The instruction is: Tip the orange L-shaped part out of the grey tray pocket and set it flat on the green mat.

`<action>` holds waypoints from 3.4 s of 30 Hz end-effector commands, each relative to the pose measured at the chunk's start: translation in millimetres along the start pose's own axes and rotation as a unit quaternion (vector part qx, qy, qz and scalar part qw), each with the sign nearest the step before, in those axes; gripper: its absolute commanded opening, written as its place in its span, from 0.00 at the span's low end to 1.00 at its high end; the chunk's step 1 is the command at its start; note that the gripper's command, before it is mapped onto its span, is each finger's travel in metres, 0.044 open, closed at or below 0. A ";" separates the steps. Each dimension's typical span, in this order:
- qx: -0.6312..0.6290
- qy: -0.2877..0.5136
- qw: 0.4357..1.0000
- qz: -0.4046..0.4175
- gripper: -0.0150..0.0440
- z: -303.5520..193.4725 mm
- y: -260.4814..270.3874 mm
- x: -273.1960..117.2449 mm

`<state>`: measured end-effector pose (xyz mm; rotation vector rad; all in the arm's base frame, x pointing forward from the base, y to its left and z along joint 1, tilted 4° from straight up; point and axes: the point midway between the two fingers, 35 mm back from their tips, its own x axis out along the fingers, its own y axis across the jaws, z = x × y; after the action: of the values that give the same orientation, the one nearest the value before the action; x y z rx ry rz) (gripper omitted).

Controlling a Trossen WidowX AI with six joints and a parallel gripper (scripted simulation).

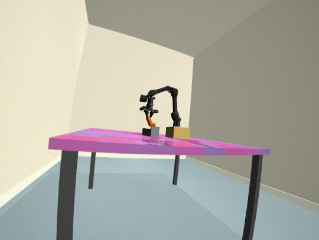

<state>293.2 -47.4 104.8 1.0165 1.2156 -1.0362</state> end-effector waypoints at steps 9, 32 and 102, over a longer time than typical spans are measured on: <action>-0.001 -0.002 1.000 0.001 0.25 54.7 -4.2 0.7; -0.001 -0.006 1.000 0.001 0.25 135.2 -9.9 -0.5; -0.001 -0.006 1.000 0.001 0.25 136.0 -10.1 81.0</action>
<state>318.3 -187.5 34.8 1.0079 1.2033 -1.0446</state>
